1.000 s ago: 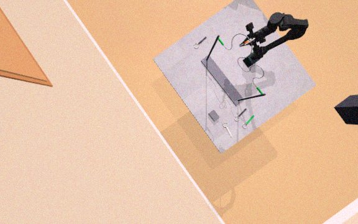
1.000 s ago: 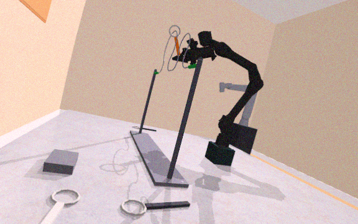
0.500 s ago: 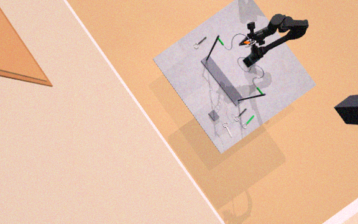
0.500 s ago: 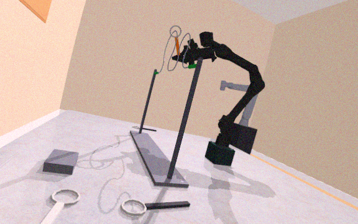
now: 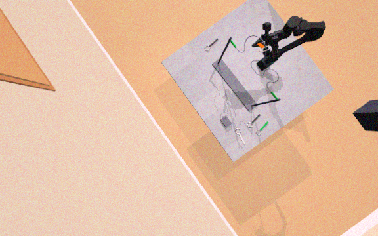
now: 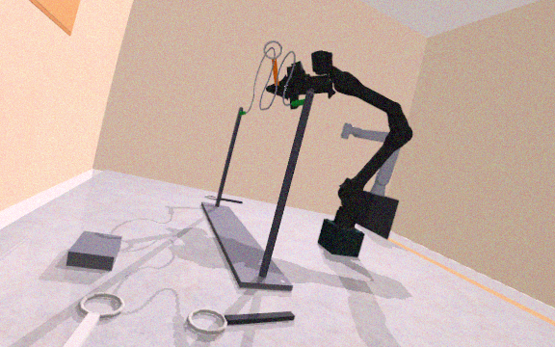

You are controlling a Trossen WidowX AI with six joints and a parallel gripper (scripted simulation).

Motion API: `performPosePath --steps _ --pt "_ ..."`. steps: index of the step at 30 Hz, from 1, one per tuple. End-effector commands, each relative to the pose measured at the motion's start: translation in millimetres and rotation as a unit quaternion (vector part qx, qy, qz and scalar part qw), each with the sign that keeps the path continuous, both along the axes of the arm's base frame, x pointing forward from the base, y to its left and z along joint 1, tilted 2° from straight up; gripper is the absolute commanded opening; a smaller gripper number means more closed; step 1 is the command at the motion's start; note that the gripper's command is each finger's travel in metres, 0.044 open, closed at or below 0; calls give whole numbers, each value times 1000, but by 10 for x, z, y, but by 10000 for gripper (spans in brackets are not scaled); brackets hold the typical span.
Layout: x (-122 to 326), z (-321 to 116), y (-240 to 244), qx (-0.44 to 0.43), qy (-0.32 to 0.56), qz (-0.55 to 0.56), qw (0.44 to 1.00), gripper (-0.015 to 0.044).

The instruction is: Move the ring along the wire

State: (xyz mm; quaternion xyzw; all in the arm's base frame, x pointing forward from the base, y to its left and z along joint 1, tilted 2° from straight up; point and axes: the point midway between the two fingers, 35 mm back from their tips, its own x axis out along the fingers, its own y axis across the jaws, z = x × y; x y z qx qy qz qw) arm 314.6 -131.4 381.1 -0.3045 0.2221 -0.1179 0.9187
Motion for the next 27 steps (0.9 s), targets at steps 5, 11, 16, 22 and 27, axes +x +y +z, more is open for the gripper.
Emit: performPosePath --steps 5,11,16,22,27 --pt "-20 37 -18 -52 -5 -1 999 -150" --pt "-20 52 -36 -89 -6 0 996 -150" --pt "-19 66 -50 -120 -7 0 993 -150" --pt "-18 84 -65 -157 -8 0 988 -150" --pt "-18 100 -77 -188 -9 0 982 -150"
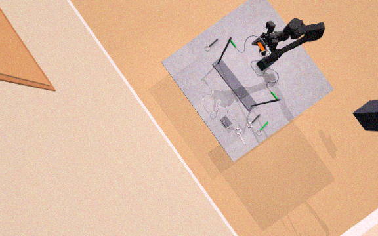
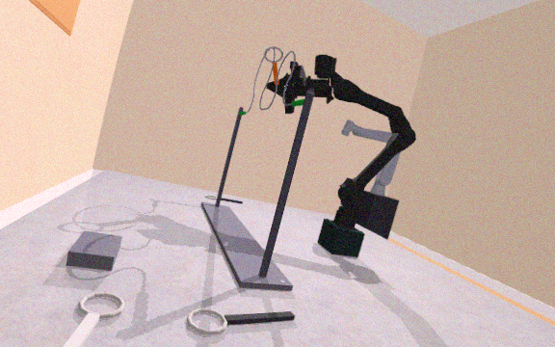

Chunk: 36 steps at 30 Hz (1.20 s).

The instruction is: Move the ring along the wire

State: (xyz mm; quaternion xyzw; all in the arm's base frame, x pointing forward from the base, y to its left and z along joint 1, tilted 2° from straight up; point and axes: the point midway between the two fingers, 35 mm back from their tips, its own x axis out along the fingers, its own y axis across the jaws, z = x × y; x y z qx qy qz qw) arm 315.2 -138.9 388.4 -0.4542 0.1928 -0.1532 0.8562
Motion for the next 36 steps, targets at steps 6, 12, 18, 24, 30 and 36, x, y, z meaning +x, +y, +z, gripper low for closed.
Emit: performPosePath --steps 6,12,18,24,30,36 --pt "-23 47 -15 -58 -5 -2 998 -150" --pt "-23 68 -27 -95 -6 -1 995 -150" --pt "-23 90 -36 -132 -7 -1 991 -150" --pt "-22 112 -44 -169 -9 -1 986 -150" --pt "-22 135 -51 -206 -10 -1 979 -150" --pt "-22 158 -56 -242 -11 -1 970 -150"
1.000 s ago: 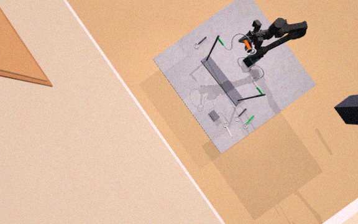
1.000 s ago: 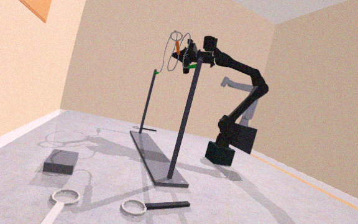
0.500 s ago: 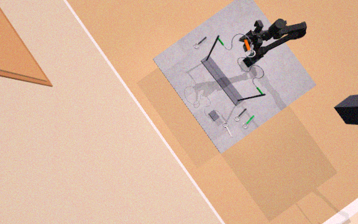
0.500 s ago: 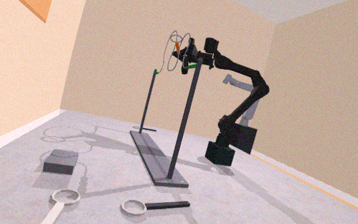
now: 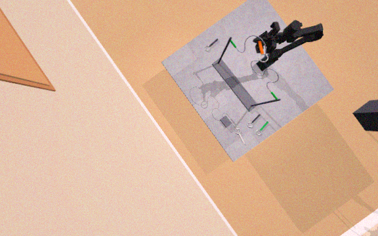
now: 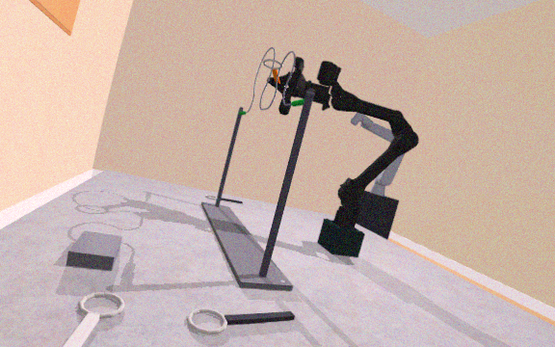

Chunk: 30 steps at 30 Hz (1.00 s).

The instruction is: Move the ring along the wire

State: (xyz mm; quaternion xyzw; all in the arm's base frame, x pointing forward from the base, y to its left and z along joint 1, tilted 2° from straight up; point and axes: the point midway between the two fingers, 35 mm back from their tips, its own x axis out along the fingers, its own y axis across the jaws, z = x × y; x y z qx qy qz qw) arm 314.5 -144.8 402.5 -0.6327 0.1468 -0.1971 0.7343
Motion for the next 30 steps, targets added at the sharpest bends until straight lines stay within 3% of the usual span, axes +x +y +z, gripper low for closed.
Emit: performPosePath --steps 1,30 --pt "-14 21 3 -26 -2 0 1000 -150" --pt "-13 135 7 -205 -8 -1 979 -150"
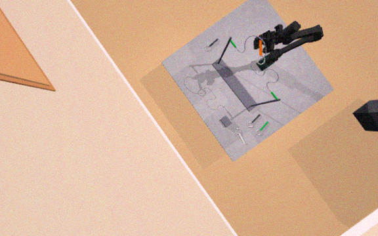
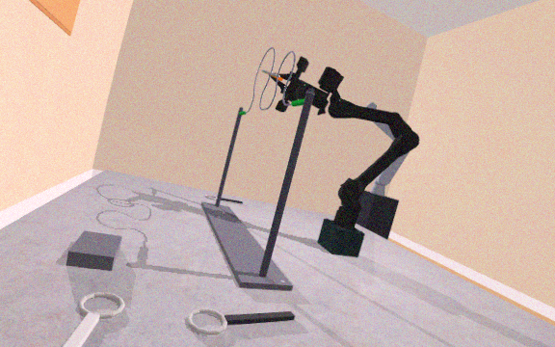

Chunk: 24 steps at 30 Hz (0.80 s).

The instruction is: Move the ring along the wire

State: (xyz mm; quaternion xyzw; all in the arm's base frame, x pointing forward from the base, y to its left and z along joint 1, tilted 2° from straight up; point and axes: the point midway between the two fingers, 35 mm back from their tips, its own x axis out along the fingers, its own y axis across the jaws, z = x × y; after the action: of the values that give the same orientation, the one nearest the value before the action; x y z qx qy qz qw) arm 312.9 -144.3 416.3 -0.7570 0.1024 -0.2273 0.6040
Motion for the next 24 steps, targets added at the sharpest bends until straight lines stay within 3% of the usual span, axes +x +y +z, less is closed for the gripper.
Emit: performPosePath --steps 1,24 --pt "3 1 4 -25 0 1 1000 -150" --pt "3 68 27 -159 -4 -1 987 -150"
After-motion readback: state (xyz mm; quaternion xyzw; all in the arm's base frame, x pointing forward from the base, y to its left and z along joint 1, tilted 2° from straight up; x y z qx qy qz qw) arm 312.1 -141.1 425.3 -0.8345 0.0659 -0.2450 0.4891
